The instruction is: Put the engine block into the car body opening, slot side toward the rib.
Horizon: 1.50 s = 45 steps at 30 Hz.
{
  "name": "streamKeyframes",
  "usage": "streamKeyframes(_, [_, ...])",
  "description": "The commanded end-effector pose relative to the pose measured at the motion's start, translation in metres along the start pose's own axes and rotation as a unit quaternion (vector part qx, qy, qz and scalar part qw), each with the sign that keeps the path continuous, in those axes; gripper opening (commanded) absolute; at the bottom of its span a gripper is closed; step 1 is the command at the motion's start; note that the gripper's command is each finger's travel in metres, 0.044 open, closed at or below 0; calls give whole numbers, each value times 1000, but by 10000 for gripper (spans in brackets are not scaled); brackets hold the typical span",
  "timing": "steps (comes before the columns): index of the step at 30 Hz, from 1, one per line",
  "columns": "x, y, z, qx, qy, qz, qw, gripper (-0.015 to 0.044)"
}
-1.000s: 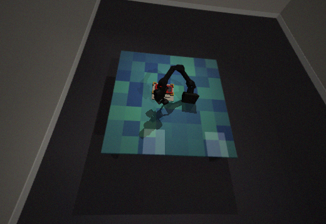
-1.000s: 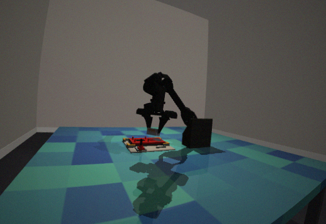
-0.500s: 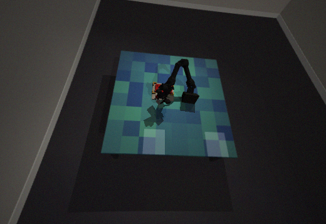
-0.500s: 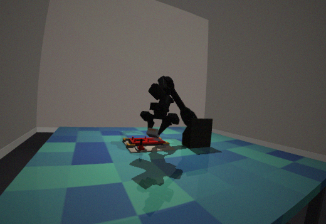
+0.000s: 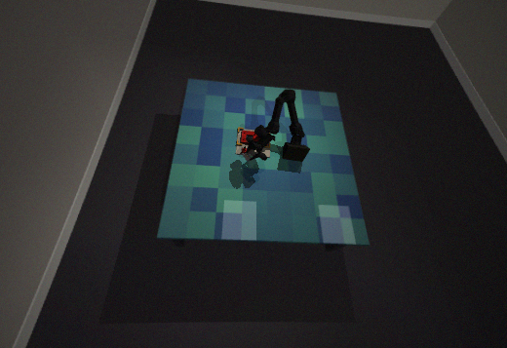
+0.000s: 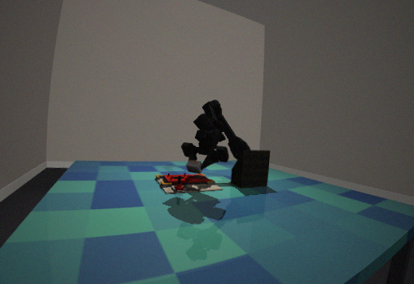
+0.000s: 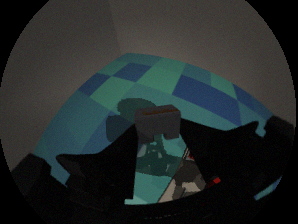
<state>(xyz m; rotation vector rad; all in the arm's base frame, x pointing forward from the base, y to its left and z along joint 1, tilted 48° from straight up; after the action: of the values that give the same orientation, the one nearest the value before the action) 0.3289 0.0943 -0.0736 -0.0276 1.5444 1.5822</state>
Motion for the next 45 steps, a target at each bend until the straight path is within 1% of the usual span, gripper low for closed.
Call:
streamKeyframes(1, [2, -3, -8, -22, 3, 2, 1000, 0])
streamKeyframes(5, [2, -6, -16, -45, 4, -1, 999, 0])
streamKeyframes(45, [5, -57, -85, -44, 6, -1, 999, 0])
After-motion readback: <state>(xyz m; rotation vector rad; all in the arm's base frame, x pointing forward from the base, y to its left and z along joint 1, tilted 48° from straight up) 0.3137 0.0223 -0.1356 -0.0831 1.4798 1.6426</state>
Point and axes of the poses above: the point midway between the two fingers, 35 mm back from their tips, its own y axis back along the fingers, its own x axis across the jaws, z = x × y, the point moved 1 cm from there along y, back along the fingers, and after that the axes turned 3 degrees about y, right-handed, at the moved point
